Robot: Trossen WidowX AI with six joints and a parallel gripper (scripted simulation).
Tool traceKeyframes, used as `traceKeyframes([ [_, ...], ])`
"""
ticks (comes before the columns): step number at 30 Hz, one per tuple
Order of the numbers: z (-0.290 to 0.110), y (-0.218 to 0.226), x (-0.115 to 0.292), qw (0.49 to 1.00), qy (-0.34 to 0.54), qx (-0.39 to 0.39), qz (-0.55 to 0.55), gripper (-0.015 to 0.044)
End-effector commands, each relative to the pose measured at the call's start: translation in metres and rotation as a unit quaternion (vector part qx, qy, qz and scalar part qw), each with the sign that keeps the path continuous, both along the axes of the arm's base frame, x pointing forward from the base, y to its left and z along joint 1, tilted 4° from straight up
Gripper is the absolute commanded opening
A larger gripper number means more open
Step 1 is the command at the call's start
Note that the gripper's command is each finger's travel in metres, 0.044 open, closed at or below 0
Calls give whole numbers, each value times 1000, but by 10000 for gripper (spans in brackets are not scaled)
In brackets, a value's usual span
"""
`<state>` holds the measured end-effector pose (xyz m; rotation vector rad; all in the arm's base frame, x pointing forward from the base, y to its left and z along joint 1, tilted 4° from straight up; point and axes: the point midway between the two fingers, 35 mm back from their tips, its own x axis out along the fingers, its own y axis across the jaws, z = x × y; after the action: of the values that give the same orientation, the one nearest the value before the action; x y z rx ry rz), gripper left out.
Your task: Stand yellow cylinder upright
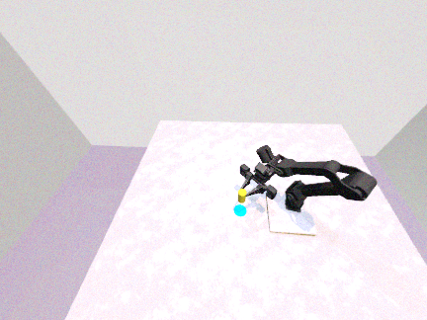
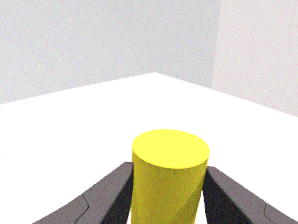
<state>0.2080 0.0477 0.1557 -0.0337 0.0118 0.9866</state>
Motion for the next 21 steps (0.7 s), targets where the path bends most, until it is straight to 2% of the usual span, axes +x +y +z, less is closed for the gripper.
traceKeyframes([
  [1, 1, 0, -1, 1000, -5, -1, 2, 105],
  [21, -20, -5, 10, 1000, -12, -6, 3, 105],
])
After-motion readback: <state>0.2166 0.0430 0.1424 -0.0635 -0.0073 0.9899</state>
